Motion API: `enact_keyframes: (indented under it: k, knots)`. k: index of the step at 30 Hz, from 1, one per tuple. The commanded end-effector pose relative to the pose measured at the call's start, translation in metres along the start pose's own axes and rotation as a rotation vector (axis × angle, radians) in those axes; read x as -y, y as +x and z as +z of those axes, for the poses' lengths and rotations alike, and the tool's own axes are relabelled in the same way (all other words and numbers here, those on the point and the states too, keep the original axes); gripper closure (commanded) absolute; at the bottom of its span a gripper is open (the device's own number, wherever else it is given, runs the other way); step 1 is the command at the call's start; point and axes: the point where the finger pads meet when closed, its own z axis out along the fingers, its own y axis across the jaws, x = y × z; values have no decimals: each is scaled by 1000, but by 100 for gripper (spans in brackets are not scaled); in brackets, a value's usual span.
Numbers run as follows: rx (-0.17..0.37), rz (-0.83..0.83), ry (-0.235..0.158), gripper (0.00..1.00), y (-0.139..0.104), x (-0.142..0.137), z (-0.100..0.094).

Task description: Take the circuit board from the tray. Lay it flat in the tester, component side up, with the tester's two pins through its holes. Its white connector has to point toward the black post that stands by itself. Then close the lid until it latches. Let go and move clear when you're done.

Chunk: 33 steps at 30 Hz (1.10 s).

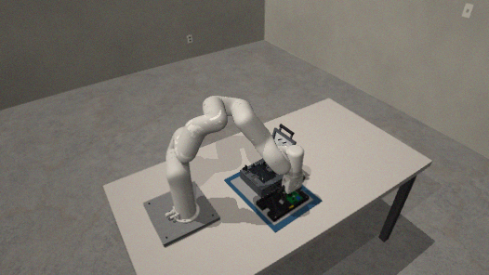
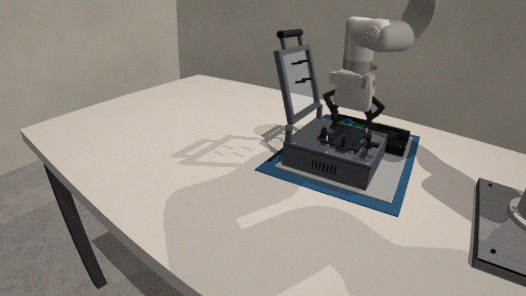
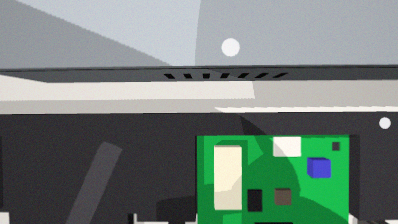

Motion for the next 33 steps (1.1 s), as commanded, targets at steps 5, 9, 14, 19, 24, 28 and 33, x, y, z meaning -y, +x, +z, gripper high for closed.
enact_keyframes:
  k: [5,9,14,19,24,28,33]
  knots:
    - [2,0,-4,0,-1,-1,-1]
    - [2,0,-4,0,-1,-1,-1]
    - [2,0,-4,5,-1,-1,-1]
    - [2,0,-4,5,-1,-1,-1]
    - [2,0,-4,11,-1,-1,-1]
    - [2,0,-4,11,-1,-1,-1]
    - [2,0,-4,11,-1,-1,-1]
